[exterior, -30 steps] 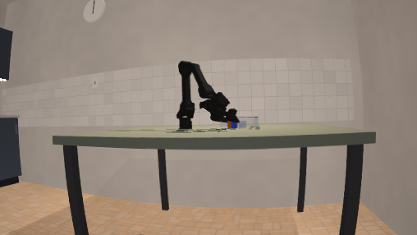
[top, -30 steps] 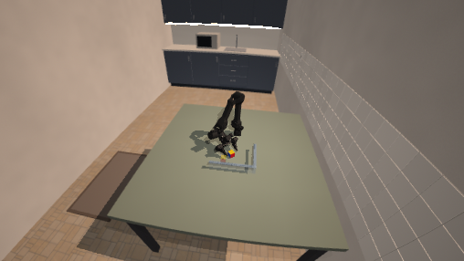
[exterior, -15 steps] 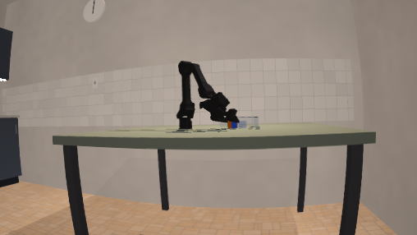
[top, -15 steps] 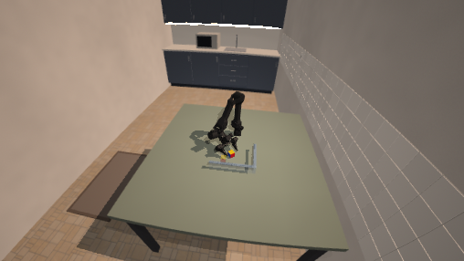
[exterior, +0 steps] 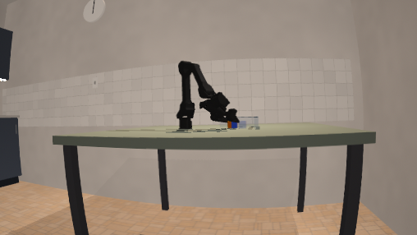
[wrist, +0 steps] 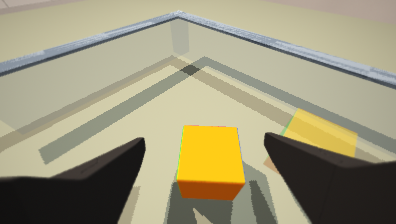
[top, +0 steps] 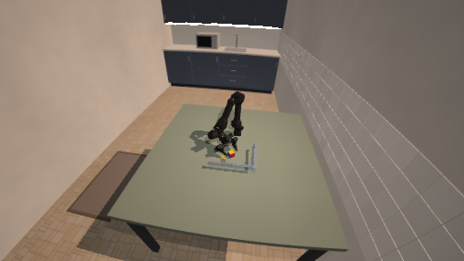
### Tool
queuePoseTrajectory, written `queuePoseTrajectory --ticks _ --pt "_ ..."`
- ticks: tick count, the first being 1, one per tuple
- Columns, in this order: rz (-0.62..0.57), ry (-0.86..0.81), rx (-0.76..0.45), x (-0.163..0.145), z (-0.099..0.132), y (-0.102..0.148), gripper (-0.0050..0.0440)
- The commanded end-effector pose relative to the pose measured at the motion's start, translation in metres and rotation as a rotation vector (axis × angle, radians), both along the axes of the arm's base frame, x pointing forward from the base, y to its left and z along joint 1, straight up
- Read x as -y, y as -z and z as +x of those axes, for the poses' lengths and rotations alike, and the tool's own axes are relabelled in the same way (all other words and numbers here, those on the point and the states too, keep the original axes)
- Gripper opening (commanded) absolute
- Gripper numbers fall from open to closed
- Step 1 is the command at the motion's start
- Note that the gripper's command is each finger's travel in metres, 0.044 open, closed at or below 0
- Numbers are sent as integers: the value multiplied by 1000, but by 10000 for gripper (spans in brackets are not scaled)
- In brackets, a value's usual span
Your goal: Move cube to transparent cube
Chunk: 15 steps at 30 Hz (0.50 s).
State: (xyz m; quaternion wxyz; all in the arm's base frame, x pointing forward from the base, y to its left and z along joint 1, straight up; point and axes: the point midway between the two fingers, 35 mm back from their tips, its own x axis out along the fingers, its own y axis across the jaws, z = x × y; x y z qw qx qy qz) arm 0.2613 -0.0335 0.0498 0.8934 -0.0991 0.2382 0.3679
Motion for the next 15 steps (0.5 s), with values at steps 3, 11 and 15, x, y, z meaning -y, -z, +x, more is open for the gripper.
queuePoseTrajectory --ticks 3,11,15 --pt "-9 0 14 2 2 -4 440" --pt "-26 0 -6 3 4 -6 440" --pt "-178 5 -132 12 10 -29 440"
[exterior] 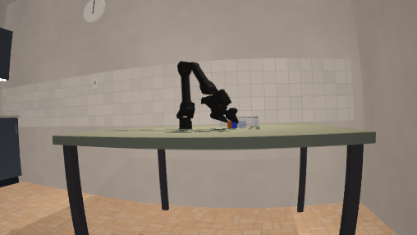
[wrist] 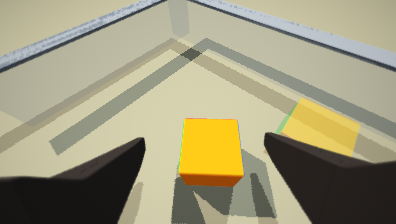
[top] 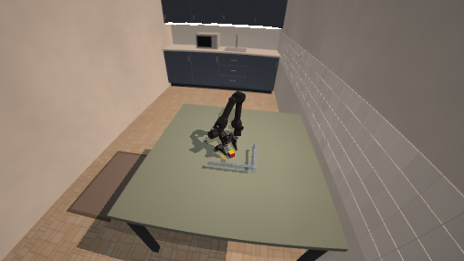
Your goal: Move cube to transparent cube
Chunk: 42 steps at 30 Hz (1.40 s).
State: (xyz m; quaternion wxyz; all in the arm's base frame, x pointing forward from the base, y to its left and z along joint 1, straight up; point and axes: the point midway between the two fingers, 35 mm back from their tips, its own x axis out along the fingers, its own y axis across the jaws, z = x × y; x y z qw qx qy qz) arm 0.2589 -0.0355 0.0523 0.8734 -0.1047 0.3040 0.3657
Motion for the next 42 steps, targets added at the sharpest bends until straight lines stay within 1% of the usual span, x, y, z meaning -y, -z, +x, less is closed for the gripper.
queuePoseTrajectory --ticks 1,5,6,8,9,11,42 --pt "-147 0 -35 12 13 -33 440" --pt "-251 -1 -133 14 5 -55 440" --pt "-266 -2 -161 14 1 -60 440" --pt "-266 -2 -161 14 1 -60 440" --pt "-277 -6 -198 12 -5 -64 440" --pt "-313 -7 -228 12 -10 -72 440" --pt "-315 -10 -229 12 -11 -72 440"
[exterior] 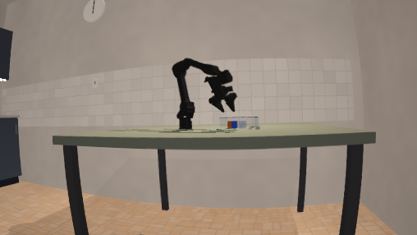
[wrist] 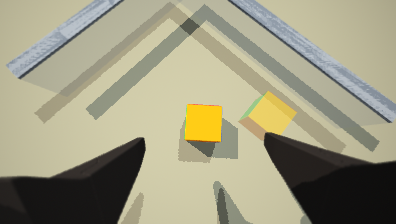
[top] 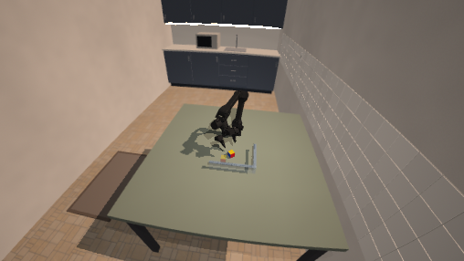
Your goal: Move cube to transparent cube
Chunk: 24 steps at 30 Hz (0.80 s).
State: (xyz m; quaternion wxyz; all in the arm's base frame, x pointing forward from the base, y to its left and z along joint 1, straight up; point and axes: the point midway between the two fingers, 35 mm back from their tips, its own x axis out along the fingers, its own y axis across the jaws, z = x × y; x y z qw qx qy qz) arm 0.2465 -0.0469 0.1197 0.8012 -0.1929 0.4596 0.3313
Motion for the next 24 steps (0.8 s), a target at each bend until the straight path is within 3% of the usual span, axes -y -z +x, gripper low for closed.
queuePoseTrajectory --ticks 1,3,7,15,17,20,24 --pt "-16 -11 18 1 2 -5 416" --pt "-70 -102 17 -1 3 -3 368" --pt "-275 -497 0 -9 10 4 280" --pt "-533 -1185 -20 -22 21 9 280" --pt "-533 -1185 -20 -22 21 9 280" --pt "-586 -1383 -25 -25 24 9 280" --pt "-590 -1396 -26 -25 24 9 280"
